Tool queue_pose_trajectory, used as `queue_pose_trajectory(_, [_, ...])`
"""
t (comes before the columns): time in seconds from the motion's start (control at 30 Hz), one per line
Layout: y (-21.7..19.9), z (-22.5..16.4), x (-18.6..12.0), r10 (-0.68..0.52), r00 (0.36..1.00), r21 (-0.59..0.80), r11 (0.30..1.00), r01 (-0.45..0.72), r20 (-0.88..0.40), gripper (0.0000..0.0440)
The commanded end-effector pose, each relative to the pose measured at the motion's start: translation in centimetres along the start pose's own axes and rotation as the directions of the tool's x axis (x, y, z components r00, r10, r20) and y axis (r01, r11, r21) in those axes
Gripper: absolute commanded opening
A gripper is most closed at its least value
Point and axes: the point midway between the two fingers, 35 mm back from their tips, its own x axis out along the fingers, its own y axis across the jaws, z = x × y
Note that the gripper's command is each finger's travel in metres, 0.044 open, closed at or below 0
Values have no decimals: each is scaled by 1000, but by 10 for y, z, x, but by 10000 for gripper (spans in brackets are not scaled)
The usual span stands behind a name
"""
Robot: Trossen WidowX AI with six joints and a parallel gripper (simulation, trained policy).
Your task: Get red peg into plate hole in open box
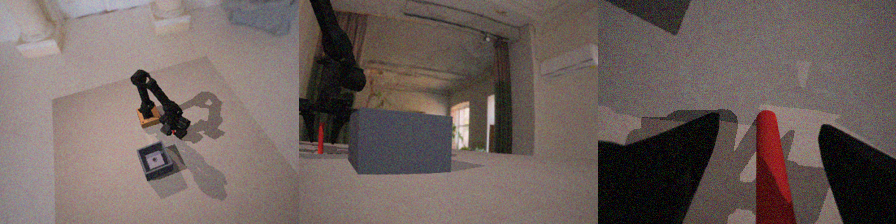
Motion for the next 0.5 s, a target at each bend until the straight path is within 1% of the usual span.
queue_pose_trajectory(0.0, [-1,-1,2,-12,1000,-9,1000,12,-17,188])
queue_pose_trajectory(0.23, [-2,-1,1,-34,997,-26,999,32,-64,6])
queue_pose_trajectory(0.27, [-1,1,-1,-25,998,-34,999,23,-53,0])
queue_pose_trajectory(0.47, [1,11,-15,11,1000,-82,997,-11,-1,0])
